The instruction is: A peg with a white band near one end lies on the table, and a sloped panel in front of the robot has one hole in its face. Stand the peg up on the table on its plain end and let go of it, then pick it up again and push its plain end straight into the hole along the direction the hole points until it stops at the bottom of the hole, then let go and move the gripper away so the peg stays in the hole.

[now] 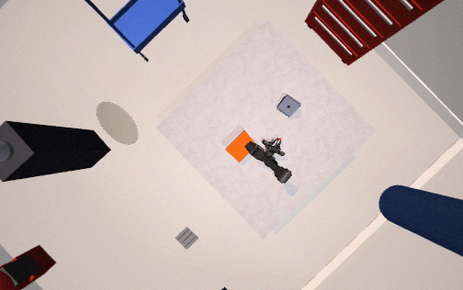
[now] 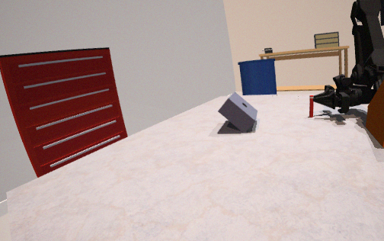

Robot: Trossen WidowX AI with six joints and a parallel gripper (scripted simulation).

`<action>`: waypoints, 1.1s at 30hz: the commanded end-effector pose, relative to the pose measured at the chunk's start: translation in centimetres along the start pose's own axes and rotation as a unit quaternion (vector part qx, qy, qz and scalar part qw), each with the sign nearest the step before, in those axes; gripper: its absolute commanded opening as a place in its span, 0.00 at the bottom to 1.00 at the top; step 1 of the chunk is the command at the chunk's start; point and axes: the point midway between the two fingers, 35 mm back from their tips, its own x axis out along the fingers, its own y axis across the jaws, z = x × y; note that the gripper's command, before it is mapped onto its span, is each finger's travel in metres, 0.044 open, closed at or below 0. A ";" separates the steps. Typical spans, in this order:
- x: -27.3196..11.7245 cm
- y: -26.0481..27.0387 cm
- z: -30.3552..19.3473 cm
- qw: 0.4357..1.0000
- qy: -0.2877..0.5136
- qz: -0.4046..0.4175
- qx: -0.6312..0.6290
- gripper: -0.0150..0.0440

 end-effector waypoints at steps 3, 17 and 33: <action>0.0 0.0 0.0 1.000 0.000 0.000 0.000 0.56; 0.0 0.0 0.0 1.000 0.000 0.000 0.000 1.00; 1.1 -2.2 5.2 0.999 0.017 0.035 -0.007 1.00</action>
